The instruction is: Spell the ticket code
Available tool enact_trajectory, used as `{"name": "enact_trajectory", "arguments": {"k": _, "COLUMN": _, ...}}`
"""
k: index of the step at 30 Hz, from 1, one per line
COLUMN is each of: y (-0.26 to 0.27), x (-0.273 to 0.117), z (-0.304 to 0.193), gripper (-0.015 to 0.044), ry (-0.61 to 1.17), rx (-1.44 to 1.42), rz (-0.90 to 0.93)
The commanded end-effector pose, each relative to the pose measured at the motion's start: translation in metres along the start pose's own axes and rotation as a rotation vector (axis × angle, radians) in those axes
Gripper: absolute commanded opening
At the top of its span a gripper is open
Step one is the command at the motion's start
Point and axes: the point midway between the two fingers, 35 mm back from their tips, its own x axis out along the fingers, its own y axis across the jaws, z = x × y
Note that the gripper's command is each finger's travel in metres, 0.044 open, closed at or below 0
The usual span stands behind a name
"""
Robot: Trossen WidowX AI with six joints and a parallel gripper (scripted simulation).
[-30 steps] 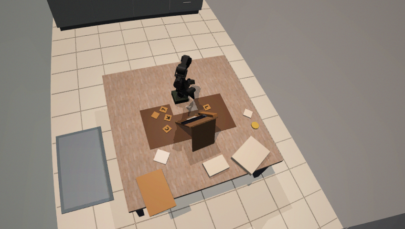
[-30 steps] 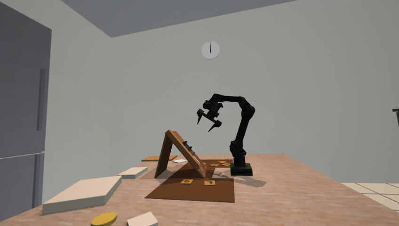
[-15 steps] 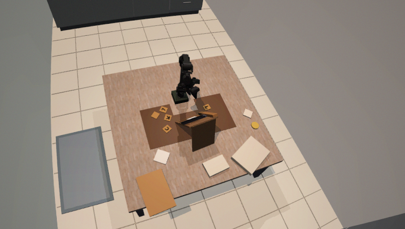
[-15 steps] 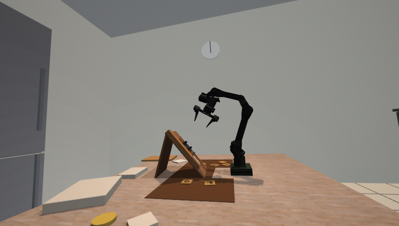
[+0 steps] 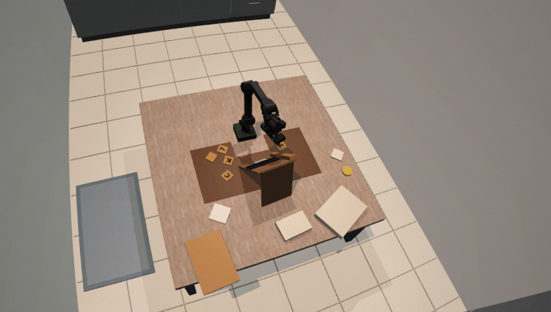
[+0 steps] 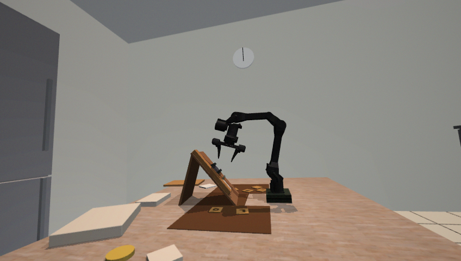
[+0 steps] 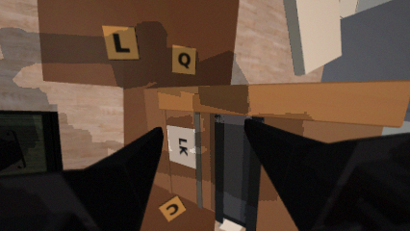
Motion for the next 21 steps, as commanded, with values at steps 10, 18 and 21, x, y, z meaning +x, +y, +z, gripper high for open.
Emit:
{"name": "enact_trajectory", "arguments": {"k": 10, "y": 0.1, "x": 0.153, "z": 0.096, "gripper": 0.034, "ry": 0.162, "rx": 0.036, "rz": 0.289}}
{"name": "enact_trajectory", "arguments": {"k": 18, "y": 0.117, "x": 0.166, "z": 0.102, "gripper": 0.034, "ry": 0.197, "rx": 0.034, "rz": 0.302}}
{"name": "enact_trajectory", "arguments": {"k": 21, "y": 0.115, "x": 0.168, "z": 0.106, "gripper": 0.034, "ry": 0.196, "rx": 0.034, "rz": 0.301}}
